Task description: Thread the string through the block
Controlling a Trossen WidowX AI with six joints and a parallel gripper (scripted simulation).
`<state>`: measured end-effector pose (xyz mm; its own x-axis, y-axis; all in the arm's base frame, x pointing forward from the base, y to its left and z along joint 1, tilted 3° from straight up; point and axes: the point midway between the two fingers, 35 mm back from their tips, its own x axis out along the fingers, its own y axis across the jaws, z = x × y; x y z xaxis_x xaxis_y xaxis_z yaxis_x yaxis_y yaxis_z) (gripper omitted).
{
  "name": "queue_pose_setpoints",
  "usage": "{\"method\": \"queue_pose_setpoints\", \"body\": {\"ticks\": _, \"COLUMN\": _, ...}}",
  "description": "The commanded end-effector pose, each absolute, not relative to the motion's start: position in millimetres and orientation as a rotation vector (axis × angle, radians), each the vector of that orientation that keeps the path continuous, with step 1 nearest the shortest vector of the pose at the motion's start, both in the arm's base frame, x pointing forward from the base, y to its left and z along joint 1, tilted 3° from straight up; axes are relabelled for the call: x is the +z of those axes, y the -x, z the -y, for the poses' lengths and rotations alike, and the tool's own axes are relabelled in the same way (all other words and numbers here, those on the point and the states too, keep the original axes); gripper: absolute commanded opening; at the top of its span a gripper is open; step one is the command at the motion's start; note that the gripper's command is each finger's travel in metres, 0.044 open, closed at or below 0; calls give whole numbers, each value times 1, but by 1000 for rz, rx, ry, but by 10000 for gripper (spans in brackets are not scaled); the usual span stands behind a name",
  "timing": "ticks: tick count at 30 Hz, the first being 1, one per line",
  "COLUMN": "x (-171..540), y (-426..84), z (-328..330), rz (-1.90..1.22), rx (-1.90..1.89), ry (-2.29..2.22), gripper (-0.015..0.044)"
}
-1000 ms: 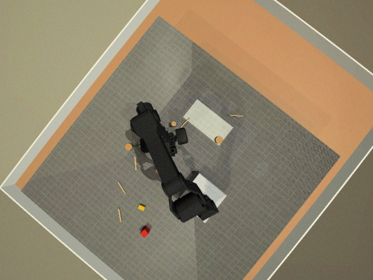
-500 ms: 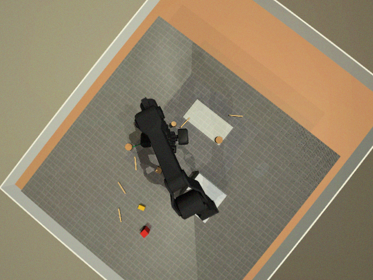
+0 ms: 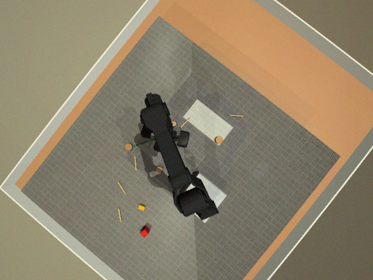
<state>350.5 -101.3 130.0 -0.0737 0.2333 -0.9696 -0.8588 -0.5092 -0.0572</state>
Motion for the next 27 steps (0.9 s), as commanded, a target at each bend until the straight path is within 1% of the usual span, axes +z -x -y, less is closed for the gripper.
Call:
{"method": "queue_pose_setpoints", "body": {"ticks": 1, "x": 131, "y": -355, "z": 106, "rz": -785, "rx": 1585, "ry": 1292, "gripper": 0}}
{"method": "queue_pose_setpoints", "body": {"ticks": 27, "x": 116, "y": -361, "z": 100, "rz": -844, "rx": 1542, "ry": 1313, "gripper": 0}}
